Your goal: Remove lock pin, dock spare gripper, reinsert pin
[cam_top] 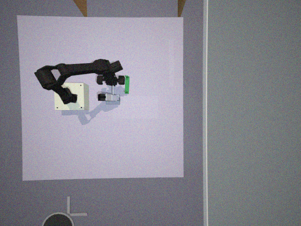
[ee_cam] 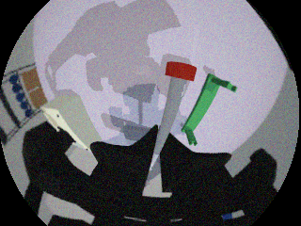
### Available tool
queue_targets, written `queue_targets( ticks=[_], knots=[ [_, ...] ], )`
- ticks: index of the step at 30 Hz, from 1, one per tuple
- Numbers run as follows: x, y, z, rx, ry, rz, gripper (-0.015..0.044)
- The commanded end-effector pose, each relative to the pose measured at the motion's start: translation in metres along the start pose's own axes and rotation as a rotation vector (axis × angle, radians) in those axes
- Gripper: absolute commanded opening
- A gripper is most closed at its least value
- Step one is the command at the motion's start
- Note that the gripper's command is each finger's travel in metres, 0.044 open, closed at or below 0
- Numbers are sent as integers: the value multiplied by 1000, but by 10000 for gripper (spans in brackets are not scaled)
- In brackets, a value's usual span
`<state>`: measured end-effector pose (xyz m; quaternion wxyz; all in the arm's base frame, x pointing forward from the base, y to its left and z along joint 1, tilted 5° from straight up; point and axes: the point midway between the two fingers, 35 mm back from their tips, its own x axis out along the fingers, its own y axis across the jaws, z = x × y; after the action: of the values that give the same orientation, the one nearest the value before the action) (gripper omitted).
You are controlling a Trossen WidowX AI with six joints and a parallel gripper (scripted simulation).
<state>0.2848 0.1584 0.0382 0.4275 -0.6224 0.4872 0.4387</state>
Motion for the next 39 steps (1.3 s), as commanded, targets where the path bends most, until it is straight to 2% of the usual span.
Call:
queue_targets(
  ticks=[1,39],
  knots=[
    [-1,0,-3,-3,-5,-3,0],
    [6,-1,-28,-7,-5,9,0]
  ],
)
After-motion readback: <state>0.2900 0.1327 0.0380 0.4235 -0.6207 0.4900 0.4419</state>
